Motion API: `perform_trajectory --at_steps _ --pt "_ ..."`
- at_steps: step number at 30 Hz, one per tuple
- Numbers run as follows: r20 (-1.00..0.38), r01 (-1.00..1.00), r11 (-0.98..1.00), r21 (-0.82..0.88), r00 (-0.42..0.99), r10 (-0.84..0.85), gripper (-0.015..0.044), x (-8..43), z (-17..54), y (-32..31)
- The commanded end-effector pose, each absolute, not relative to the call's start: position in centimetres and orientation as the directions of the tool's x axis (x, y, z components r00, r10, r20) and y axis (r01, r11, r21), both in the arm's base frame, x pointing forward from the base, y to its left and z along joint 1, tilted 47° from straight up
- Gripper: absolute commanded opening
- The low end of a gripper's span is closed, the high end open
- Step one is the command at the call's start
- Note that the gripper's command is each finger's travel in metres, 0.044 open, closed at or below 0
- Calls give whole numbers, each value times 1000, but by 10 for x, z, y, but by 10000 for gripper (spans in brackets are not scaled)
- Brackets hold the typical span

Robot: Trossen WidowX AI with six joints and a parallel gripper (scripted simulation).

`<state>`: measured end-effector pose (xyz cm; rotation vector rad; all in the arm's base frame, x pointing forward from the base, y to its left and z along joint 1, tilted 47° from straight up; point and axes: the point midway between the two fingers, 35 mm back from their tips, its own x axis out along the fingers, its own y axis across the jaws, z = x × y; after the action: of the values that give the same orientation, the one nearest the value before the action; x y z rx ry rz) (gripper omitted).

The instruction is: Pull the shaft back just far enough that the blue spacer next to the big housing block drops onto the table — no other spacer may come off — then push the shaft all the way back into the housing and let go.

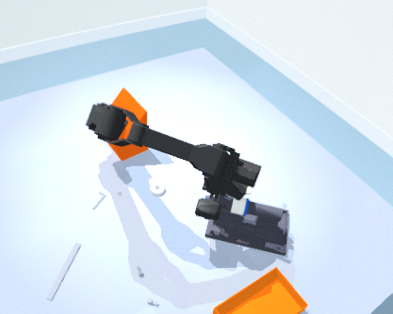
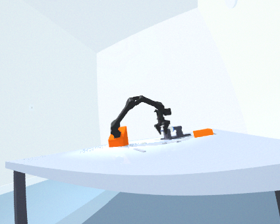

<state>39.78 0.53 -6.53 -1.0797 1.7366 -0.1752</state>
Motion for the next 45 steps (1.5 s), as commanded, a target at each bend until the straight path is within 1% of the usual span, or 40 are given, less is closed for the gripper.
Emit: perform_trajectory --at_steps 1,7,23,26,45 --pt "-682 -579 580 -573 -56 -729 440 398 -65 5" --pt "-682 -579 580 -573 -56 -729 440 398 -66 5" --pt "-684 -576 584 -572 -58 -727 20 398 -65 5" --pt "-684 -576 584 -572 -58 -727 0 398 -65 5" --pt "-682 -579 580 -573 -56 -729 0 390 -61 2"
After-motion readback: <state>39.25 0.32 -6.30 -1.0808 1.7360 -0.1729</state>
